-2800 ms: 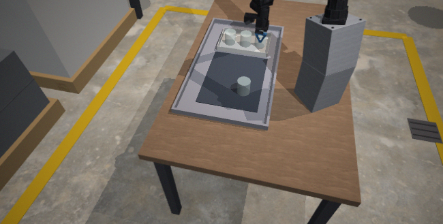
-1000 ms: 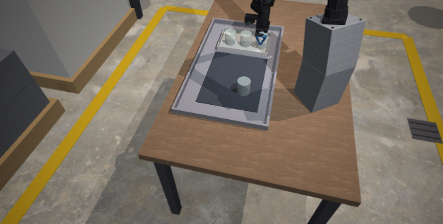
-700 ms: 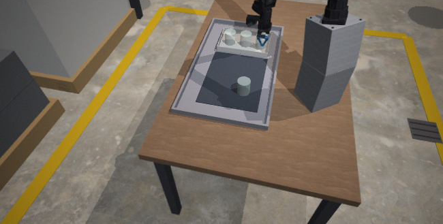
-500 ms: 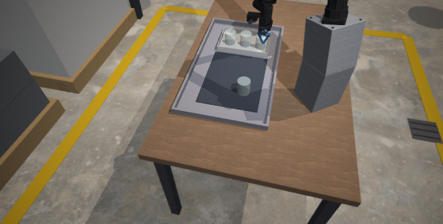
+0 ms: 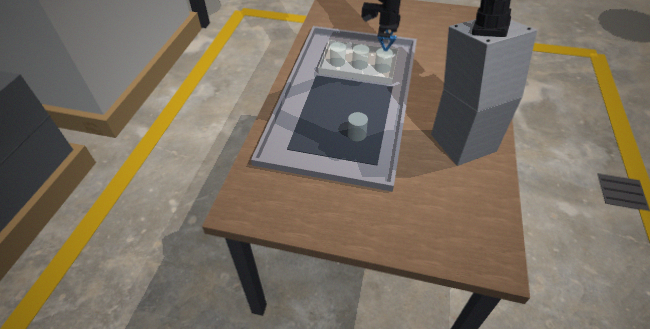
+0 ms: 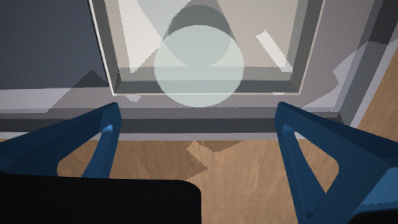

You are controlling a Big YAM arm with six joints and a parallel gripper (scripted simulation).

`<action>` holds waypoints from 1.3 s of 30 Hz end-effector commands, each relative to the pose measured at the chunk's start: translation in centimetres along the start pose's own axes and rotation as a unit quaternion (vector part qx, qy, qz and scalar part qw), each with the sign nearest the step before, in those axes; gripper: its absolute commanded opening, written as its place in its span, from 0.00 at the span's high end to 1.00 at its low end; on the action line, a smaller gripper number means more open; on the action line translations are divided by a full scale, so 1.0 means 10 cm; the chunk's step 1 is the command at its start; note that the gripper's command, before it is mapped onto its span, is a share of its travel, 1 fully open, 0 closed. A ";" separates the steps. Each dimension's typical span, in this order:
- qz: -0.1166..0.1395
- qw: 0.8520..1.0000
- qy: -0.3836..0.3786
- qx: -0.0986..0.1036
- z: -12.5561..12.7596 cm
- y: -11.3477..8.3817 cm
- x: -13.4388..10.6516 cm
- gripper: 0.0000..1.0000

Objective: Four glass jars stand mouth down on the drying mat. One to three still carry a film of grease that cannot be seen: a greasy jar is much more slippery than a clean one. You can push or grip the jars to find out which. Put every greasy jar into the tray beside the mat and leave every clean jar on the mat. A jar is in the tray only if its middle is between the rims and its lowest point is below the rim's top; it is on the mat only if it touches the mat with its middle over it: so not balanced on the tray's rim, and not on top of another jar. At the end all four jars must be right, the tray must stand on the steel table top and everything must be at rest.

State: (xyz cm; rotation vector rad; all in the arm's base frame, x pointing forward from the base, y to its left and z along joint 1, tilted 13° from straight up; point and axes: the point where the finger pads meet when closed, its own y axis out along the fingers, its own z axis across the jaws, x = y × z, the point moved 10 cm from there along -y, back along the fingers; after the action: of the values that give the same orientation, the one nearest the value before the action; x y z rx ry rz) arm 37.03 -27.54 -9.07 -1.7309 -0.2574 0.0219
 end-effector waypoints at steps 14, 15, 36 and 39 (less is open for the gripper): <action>-0.003 1.000 -0.003 -0.001 -0.04 -0.08 0.01 0.00; -0.003 1.000 -0.003 -0.001 -0.04 -0.08 0.01 0.00; -0.003 1.000 -0.003 -0.001 -0.07 -0.18 0.06 0.00; -0.003 1.000 -0.003 -0.001 -0.07 -0.18 0.06 0.00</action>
State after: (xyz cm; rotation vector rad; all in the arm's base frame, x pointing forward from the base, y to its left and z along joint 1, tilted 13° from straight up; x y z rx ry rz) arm 36.97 -27.49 -8.47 -1.7224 -0.2492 0.0302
